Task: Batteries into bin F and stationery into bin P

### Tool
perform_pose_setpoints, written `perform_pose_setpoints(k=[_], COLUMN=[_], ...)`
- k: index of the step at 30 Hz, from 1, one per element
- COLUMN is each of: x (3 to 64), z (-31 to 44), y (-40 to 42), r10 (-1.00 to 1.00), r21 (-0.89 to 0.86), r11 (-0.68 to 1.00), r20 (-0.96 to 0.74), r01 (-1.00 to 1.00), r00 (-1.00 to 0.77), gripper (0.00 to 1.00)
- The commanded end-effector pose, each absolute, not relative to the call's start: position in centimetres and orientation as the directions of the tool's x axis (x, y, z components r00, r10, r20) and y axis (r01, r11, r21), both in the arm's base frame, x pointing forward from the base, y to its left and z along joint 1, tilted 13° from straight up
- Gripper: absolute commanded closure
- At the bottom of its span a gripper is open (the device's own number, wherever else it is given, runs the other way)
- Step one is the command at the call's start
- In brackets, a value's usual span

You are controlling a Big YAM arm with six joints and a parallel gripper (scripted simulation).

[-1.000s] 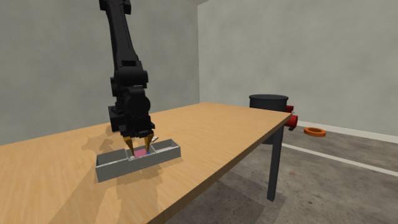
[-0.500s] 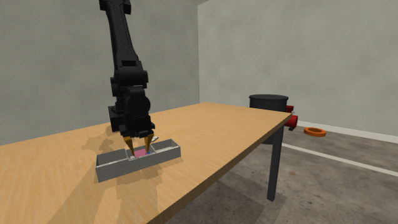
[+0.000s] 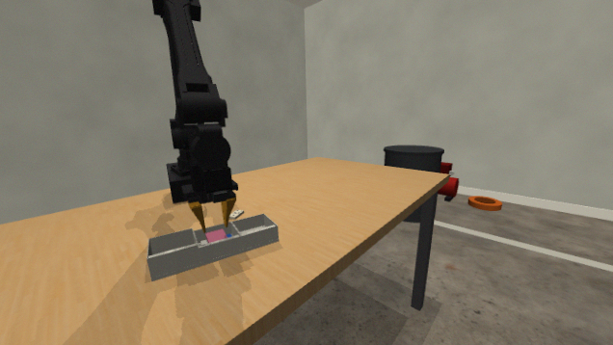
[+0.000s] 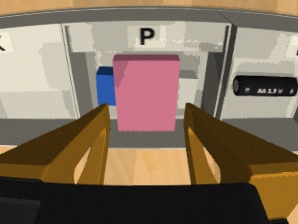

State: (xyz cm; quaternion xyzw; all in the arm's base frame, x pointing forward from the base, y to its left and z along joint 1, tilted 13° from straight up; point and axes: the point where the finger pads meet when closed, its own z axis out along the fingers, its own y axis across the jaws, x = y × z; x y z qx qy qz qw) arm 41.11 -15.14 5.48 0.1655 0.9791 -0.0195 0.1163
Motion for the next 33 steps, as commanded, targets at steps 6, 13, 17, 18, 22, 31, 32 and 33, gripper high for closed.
perform_pose_setpoints(k=[6, 13, 17, 18, 22, 31, 32, 33], x=[42.8, 42.5, 42.4, 42.3, 41.9, 41.2, 41.0, 40.9], z=[9.5, 10.7, 11.1, 11.6, 13.3, 16.1, 16.6, 17.0], y=[-16.1, -16.0, -15.8, -15.8, -15.7, -15.5, -15.5, -15.4], r10=[0.308, 0.309, 0.308, 0.308, 0.308, 0.308, 0.307, 0.307], r21=[-0.003, -0.003, -0.002, -0.002, -0.002, -0.003, -0.003, -0.003], r11=[0.946, 0.946, 0.946, 0.946, 0.946, 0.946, 0.946, 0.946], r20=[-0.297, -0.297, -0.296, -0.299, -0.301, -0.303, -0.304, -0.304], r01=[0.324, 0.324, 0.323, 0.323, 0.323, 0.324, 0.324, 0.324], r00=[-0.904, -0.904, -0.904, -0.903, -0.903, -0.902, -0.902, -0.902], gripper=[0.56, 0.56, 0.00, 0.00, 0.00, 0.00, 0.00, 0.00])
